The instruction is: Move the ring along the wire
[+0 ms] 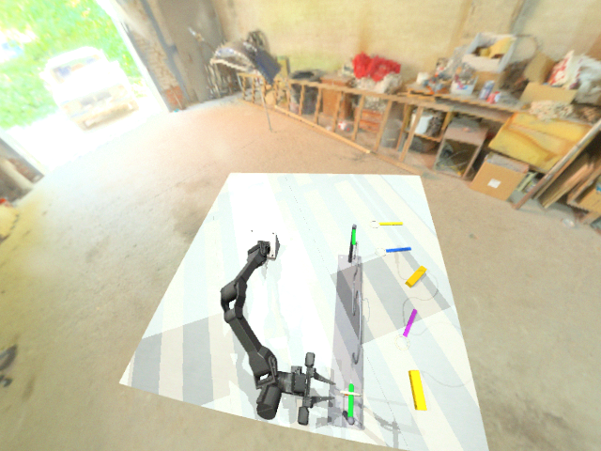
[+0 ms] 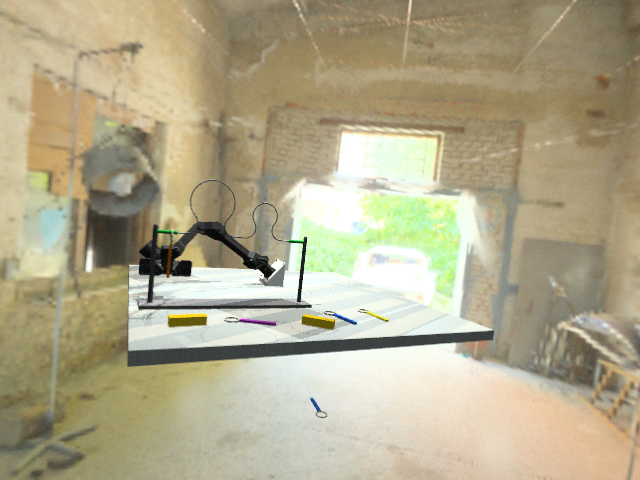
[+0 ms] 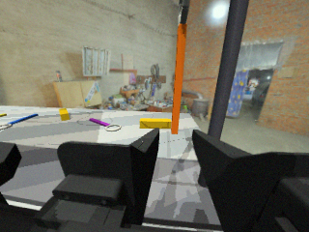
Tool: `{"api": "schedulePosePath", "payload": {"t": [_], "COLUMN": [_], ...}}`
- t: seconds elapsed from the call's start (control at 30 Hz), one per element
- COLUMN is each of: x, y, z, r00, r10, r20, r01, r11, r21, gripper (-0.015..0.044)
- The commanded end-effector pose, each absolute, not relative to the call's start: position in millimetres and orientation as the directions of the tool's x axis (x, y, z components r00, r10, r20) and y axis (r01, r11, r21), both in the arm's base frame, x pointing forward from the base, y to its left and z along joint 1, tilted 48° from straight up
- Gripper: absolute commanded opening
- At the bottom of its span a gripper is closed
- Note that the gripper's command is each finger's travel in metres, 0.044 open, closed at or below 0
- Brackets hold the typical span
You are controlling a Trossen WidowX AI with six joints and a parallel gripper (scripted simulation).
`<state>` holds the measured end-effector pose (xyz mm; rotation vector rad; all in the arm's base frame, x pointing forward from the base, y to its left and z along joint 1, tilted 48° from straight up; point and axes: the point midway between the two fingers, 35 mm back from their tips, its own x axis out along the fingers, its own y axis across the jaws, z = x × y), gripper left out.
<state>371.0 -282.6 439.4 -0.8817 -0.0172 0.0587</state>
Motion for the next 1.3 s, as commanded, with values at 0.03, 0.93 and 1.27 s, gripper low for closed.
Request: {"api": "schedulePosePath", "payload": {"t": [0.03, 0.93, 1.27], "x": [375, 417, 432], "y": [-283, -283, -282], "z": [442, 443, 443], "r00": [0.999, 0.999, 0.999], "r10": [0.047, 0.048, 0.048], "r20": [-0.009, -0.006, -0.005], "r01": [-0.037, -0.036, -0.035], "r11": [0.640, 0.642, 0.642], "r21": [-0.767, -0.766, -0.766], "gripper": [0.0160, 0.0160, 0.0160]}}
